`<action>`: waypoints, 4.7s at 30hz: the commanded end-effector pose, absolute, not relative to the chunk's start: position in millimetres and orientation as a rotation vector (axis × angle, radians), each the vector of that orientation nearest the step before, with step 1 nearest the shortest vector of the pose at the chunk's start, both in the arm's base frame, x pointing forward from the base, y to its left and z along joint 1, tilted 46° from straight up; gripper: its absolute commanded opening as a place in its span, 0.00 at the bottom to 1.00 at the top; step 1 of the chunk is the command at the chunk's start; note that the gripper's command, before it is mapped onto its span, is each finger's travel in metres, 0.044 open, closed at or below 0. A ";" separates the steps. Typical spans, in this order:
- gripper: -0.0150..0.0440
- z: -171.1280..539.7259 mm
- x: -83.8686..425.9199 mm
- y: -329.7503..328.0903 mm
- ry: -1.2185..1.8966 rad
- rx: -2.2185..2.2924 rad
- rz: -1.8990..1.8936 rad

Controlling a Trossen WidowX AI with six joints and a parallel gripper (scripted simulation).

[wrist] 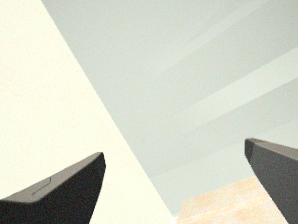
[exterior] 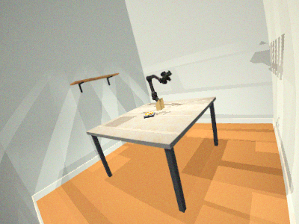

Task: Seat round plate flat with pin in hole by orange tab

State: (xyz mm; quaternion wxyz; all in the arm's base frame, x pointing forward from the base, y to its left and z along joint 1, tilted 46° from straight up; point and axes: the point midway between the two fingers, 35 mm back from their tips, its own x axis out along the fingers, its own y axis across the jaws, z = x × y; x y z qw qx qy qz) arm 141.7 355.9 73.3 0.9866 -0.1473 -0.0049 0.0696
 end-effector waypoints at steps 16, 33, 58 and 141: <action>0.25 -2.1 315.4 293.3 0.392 -0.593 -0.054; 0.25 -46.4 368.5 117.3 1.007 -0.631 -0.423; 0.25 -48.2 327.0 -34.0 1.527 -0.477 -0.781; 0.25 -54.6 240.2 -39.6 1.531 -0.480 -0.781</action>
